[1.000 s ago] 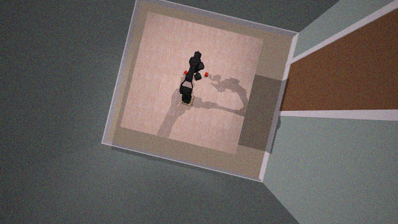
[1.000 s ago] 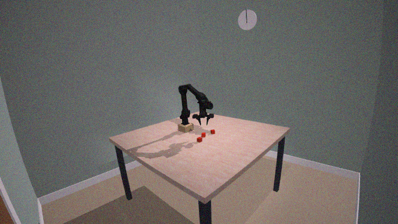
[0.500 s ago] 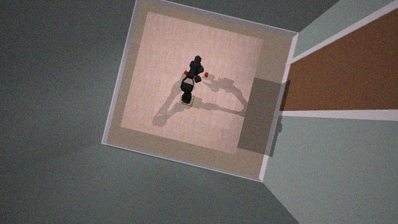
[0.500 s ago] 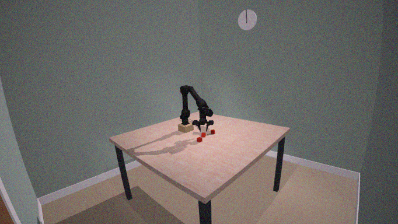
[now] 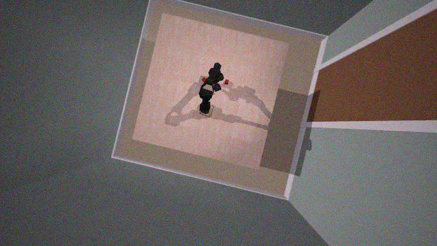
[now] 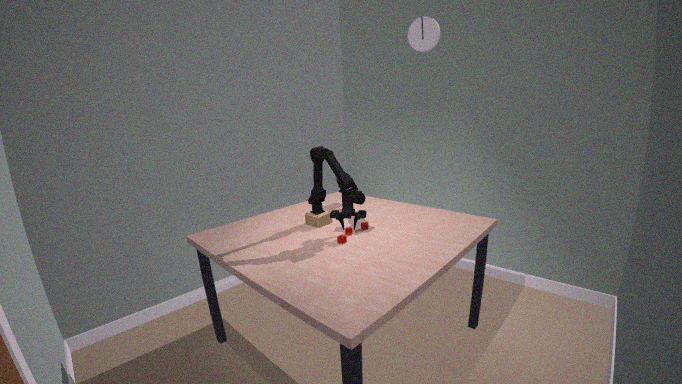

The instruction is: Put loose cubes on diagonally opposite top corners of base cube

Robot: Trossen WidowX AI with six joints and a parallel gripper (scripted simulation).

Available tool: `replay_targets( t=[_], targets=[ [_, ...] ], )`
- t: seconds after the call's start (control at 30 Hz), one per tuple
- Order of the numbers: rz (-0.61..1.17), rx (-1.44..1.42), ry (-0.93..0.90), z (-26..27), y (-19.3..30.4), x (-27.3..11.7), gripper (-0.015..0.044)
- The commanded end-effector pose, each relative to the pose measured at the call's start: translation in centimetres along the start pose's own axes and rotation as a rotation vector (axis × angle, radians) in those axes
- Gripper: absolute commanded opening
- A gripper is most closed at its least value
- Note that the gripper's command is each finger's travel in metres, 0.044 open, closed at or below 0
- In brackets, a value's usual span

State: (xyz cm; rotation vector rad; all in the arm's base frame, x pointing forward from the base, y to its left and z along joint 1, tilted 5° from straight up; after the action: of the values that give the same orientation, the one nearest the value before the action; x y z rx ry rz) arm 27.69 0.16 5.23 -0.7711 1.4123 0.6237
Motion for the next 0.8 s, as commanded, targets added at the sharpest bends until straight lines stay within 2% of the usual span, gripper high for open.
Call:
replay_targets(
  t=[0.0, 0.13, 0.33, 0.77],
  targets=[
    [0.001, -0.003, 0.004, -0.1, 0.1, 0.7, 0.0265],
    [0.001, -0.003, 0.004, -0.1, 0.1, 1.1, 0.0265],
    [0.001, -0.003, 0.004, -0.1, 0.1, 1.1, 0.0107],
    [-0.018, -0.005, -0.036, 0.3, -0.5, -0.2, 0.0105]
  ],
)
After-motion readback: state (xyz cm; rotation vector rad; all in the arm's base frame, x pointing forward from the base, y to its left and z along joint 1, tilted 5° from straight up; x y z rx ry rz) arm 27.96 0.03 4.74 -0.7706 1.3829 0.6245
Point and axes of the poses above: the point midway between the two fingers, 35 mm back from their tips, its own x axis out along the fingers, its own z axis across the jaws, y = z × x, the point moved 4 cm from there along -x, back along the fingers, and after that the axes turned 13 degrees about -x, right-handed, at the moved point
